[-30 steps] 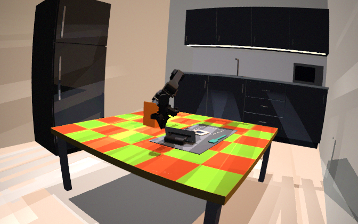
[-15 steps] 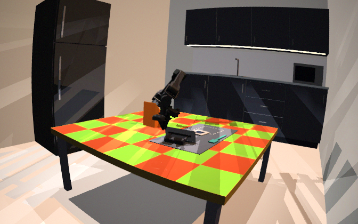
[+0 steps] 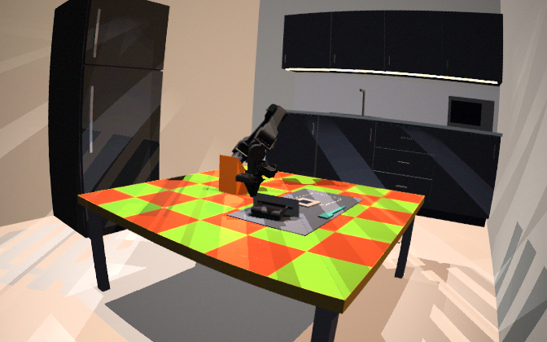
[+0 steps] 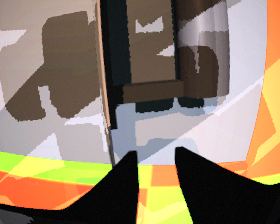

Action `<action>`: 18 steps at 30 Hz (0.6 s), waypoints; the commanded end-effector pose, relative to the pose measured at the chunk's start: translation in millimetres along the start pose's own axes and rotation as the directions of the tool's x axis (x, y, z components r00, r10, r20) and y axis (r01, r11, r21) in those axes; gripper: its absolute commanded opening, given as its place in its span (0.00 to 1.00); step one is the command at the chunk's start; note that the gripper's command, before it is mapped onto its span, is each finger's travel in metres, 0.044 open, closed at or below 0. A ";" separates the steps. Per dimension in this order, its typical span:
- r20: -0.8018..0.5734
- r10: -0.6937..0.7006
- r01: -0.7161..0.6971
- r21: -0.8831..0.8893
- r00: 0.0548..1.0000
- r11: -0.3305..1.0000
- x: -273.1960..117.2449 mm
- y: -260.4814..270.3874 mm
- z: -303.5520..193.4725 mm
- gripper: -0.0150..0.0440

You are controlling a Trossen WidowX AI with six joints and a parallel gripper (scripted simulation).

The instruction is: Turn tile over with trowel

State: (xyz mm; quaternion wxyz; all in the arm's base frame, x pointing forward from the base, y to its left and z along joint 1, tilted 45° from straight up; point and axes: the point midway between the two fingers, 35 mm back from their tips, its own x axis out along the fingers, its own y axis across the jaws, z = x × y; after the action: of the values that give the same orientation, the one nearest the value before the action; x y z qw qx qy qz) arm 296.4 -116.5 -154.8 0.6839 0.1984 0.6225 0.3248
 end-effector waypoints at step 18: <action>0.005 0.008 -0.008 0.002 1.000 1.000 0.3 33.4 1.0 0.42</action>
State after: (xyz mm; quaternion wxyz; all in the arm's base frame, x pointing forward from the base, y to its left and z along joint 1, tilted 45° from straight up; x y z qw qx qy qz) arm 292.0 -96.3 -136.7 0.6837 0.2000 0.6213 0.3264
